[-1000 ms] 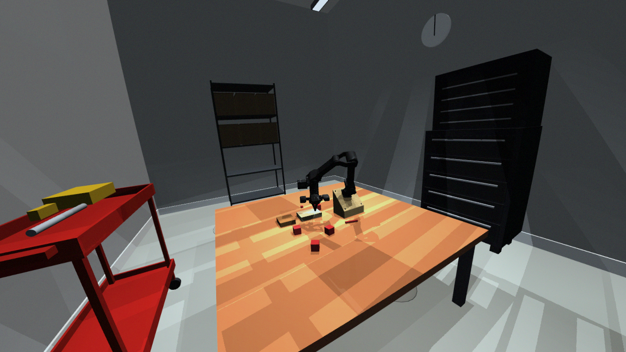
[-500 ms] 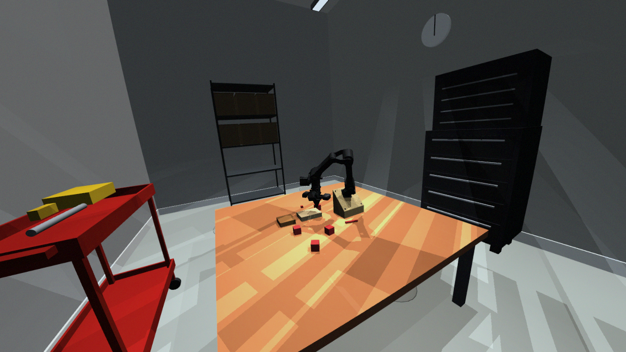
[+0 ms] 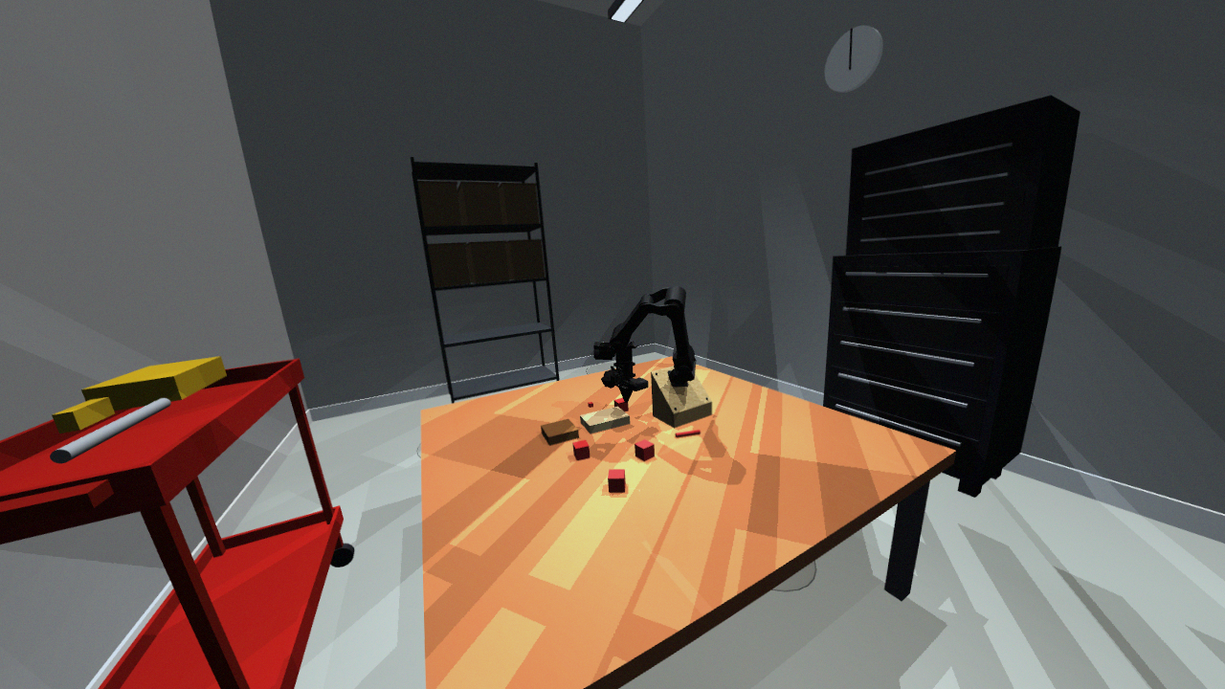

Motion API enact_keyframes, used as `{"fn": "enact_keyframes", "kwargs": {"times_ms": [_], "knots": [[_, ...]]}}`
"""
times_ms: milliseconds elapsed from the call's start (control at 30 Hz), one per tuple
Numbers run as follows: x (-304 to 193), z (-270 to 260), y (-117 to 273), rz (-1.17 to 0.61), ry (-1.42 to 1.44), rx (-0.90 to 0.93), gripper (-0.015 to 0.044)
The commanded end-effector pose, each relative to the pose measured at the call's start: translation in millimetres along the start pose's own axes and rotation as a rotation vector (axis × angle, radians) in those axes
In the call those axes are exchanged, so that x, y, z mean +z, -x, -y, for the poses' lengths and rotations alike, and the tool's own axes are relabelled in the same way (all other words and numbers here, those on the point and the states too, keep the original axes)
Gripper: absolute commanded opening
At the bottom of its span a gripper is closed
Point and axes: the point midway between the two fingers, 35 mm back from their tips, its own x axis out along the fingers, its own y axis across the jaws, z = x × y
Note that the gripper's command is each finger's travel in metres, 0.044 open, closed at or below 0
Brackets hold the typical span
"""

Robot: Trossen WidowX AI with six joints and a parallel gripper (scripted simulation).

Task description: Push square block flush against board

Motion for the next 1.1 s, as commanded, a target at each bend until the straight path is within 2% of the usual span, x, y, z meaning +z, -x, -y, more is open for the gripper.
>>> {"fn": "enact_keyframes", "kwargs": {"times_ms": [0, 300, 433, 500, 1067], "knots": [[-15.2, 2.7, -2.9, -0.005, -0.160, 0.010, 0.0000], [-19.1, 3.6, -5.9, -0.006, -0.210, 0.013, 0.0000], [-19.5, 1.9, -50.2, -0.005, -0.209, 0.016, 0.0000], [-20.6, 0.7, -58.7, -0.006, -0.209, 0.018, 0.0000], [-5.2, 5.5, -58.5, -0.005, -0.209, 0.016, 0.0000]]}}
